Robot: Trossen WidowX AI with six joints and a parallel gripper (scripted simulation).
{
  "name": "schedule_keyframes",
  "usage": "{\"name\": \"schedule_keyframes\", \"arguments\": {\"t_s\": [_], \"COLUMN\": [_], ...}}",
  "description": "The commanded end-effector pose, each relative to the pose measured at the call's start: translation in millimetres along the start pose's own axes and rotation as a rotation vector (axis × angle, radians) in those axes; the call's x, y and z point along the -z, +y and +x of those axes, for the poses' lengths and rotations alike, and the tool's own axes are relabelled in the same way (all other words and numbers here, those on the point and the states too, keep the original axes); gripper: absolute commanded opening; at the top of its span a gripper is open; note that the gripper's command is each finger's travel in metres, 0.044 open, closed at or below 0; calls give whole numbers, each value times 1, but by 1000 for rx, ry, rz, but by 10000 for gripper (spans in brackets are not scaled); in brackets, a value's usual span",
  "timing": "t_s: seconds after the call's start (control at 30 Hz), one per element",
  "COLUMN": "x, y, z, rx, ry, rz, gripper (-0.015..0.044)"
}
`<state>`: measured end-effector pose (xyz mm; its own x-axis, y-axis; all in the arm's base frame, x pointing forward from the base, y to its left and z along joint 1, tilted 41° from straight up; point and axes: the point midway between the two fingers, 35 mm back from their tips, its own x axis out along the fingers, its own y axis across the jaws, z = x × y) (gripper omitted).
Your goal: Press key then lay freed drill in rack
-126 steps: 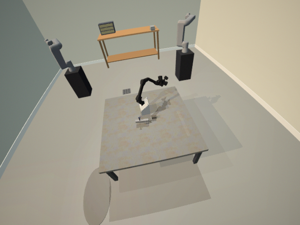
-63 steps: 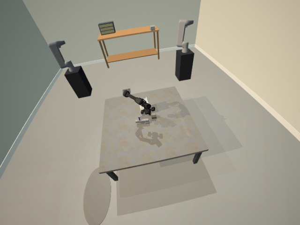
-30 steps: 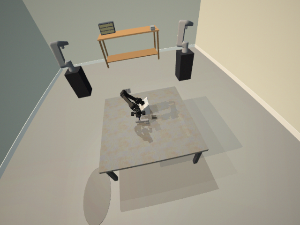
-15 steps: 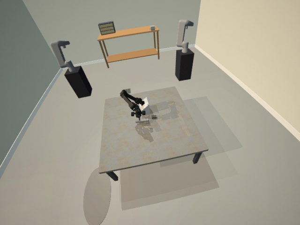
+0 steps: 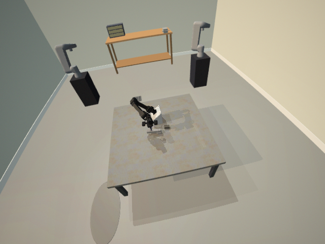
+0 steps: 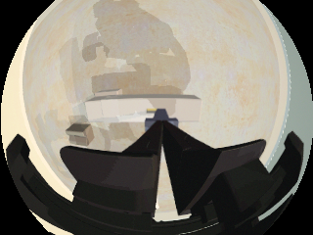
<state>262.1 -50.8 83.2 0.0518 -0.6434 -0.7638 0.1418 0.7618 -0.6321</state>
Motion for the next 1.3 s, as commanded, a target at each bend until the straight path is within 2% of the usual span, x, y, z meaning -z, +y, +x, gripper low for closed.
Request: {"name": "schedule_keyframes", "arguments": {"t_s": [0.0, 1.27], "x": [6, 9], "y": [-2, -3], "z": [10, 23], "rx": [11, 12], "ry": [23, 23], "rz": [-2, -2], "gripper": [0, 0]}}
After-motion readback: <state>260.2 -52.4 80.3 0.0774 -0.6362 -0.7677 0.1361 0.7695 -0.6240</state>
